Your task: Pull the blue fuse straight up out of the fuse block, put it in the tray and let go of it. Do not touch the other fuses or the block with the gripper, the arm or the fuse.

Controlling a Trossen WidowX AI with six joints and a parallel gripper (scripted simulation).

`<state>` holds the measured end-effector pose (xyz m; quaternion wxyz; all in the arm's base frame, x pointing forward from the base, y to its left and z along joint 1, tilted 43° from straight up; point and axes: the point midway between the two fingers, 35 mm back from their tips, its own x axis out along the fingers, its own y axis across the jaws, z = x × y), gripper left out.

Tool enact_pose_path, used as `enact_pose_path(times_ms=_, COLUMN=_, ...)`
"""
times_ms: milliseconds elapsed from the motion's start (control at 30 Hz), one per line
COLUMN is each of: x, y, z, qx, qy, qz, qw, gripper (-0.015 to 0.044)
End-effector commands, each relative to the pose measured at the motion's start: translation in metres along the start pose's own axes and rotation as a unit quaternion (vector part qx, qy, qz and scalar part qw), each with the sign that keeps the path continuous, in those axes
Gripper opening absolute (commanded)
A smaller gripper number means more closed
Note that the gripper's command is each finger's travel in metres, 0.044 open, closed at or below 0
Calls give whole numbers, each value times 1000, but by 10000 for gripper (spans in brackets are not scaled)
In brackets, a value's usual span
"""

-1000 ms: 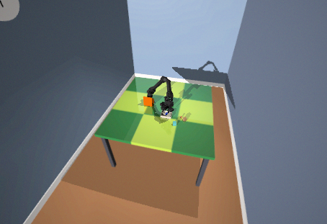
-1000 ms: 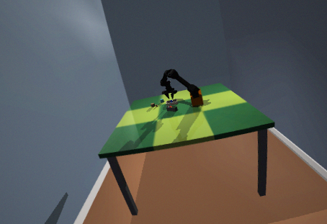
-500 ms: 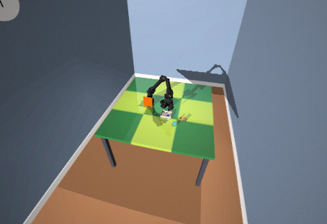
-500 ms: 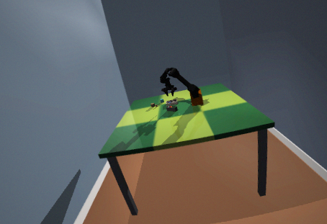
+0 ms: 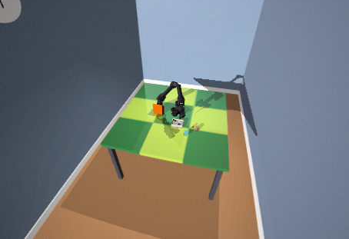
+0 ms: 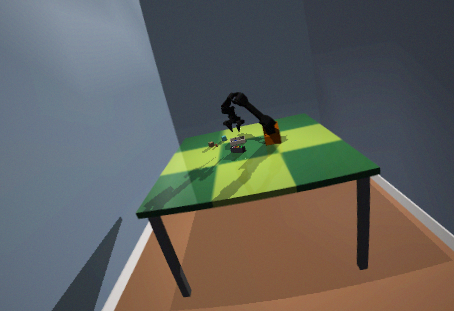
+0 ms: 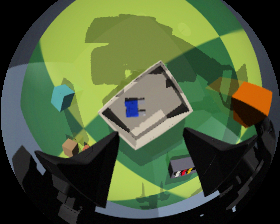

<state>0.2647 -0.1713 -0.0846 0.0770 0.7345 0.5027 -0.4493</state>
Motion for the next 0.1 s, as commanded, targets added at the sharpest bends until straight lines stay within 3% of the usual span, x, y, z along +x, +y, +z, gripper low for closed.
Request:
enact_pose_path(times_ms=0, x=0, y=0, z=0, qx=0, qy=0, qz=0, qw=1000, gripper=330)
enact_pose_path(times_ms=67, x=0, y=0, z=0, qx=0, qy=0, qz=0, qw=1000, gripper=330)
